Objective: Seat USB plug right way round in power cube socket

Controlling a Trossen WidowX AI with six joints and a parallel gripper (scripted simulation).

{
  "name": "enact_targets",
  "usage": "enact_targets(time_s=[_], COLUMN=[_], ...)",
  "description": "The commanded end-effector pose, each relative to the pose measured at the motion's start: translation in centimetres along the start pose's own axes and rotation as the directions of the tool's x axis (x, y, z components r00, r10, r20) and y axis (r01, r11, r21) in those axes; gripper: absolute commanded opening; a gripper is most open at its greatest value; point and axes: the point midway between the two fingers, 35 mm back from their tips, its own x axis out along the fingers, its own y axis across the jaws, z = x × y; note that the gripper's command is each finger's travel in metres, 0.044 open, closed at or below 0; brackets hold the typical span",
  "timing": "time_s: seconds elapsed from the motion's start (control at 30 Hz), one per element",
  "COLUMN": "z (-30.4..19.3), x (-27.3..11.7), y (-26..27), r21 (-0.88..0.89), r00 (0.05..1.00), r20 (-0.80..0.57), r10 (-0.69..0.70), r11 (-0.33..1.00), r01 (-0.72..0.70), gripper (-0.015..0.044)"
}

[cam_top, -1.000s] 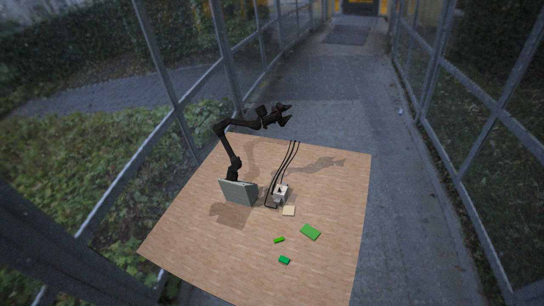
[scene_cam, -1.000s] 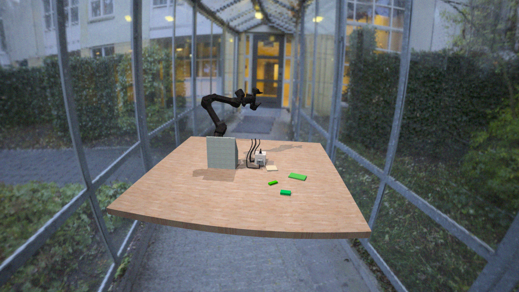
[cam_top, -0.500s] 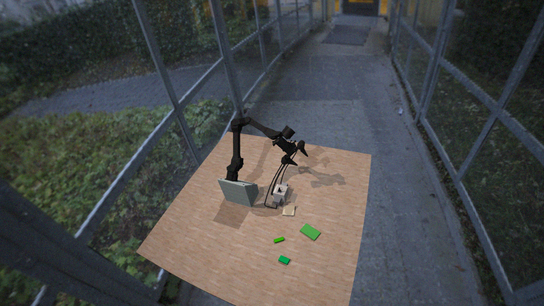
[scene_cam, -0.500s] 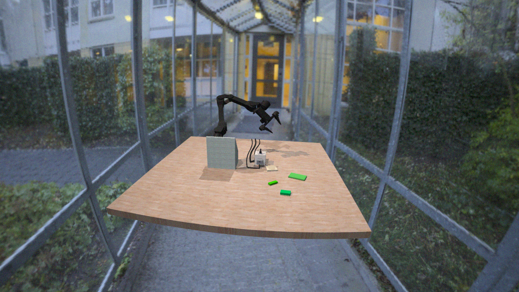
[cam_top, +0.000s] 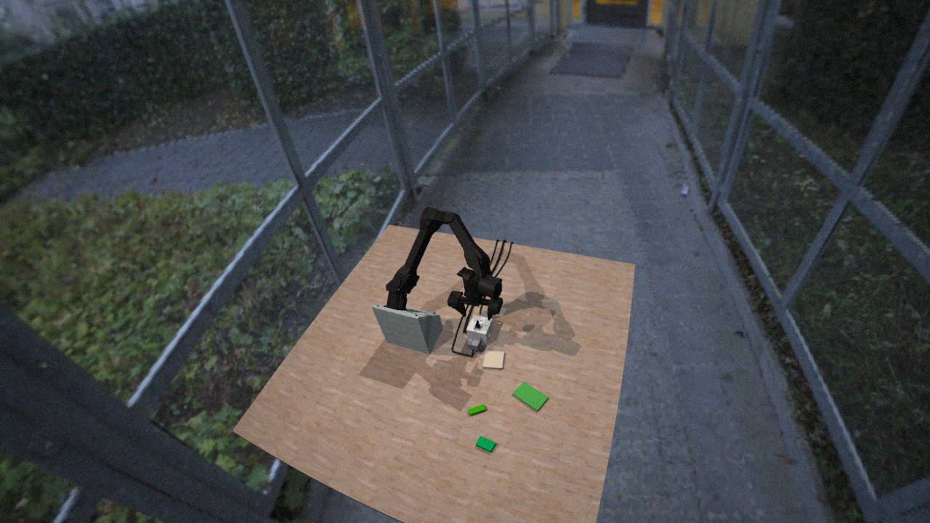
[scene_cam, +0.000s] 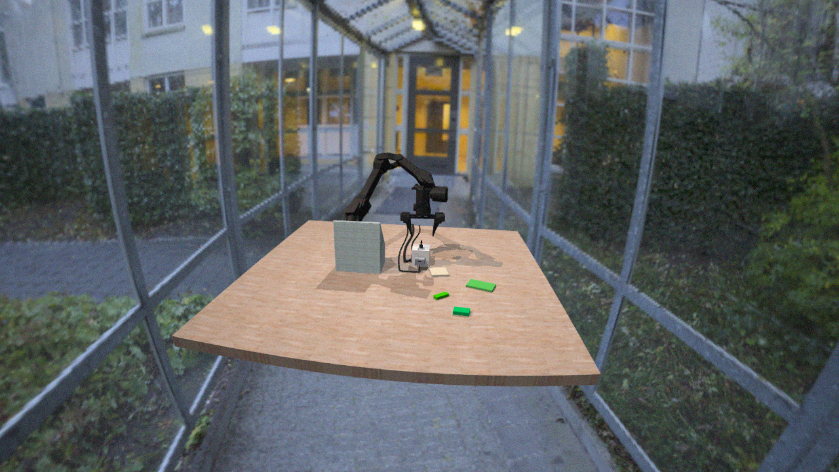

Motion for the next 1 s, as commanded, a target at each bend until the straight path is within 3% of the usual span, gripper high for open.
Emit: enact_targets(time_s=[0.0,0.97], z=[0.2,0.3], x=[0.0,2.4], y=[0.3,0.3], r21=[0.0,0.0], r00=[0.999,0.999], r20=[0.04,0.041], r10=[0.023,0.022], r11=[1.0,1.0], r01=[-0.023,-0.022], gripper=[0.044,0.044])
